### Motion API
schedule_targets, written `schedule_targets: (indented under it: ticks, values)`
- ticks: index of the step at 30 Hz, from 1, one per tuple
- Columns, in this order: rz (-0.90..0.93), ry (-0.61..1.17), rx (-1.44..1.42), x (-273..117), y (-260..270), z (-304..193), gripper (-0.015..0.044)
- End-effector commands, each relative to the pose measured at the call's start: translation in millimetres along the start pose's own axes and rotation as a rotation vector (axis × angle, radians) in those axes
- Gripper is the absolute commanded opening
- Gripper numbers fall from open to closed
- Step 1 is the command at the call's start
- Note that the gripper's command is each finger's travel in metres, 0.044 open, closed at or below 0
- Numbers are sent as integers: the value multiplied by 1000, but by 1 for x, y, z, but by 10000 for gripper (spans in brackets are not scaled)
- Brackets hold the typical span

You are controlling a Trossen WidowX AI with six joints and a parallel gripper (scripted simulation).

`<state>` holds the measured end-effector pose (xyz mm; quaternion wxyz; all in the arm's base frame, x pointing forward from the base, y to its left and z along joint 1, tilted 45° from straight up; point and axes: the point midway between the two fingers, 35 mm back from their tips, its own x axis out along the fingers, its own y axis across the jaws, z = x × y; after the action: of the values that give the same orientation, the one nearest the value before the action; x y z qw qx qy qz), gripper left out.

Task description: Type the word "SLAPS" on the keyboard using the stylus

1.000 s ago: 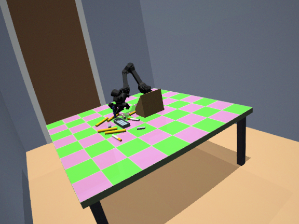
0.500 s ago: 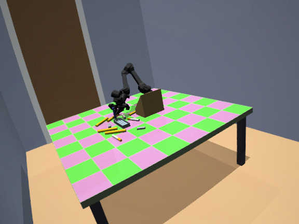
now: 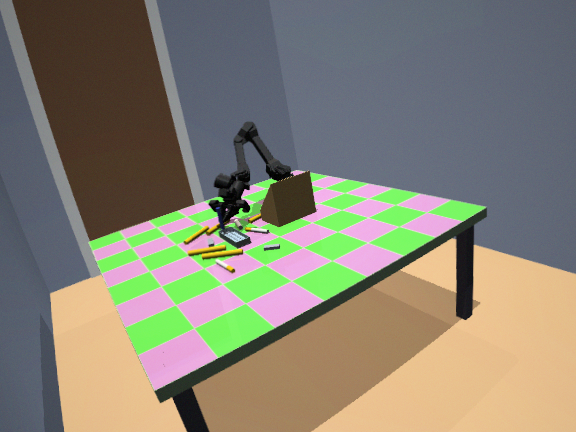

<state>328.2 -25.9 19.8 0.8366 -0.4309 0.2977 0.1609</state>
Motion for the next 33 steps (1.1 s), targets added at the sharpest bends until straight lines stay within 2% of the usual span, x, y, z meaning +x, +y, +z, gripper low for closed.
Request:
schedule_targets:
  ticks: [1,10,20,23,26,33]
  values:
    - [1,1,0,-3,0,5,81]
    - [0,0,1,-18,0,31,81]
    - [6,1,-2,-18,2,30,85]
    - [6,1,-2,-18,2,30,65]
    - [7,1,-2,-15,5,32,0]
    - [11,4,1,0,25,41,0]
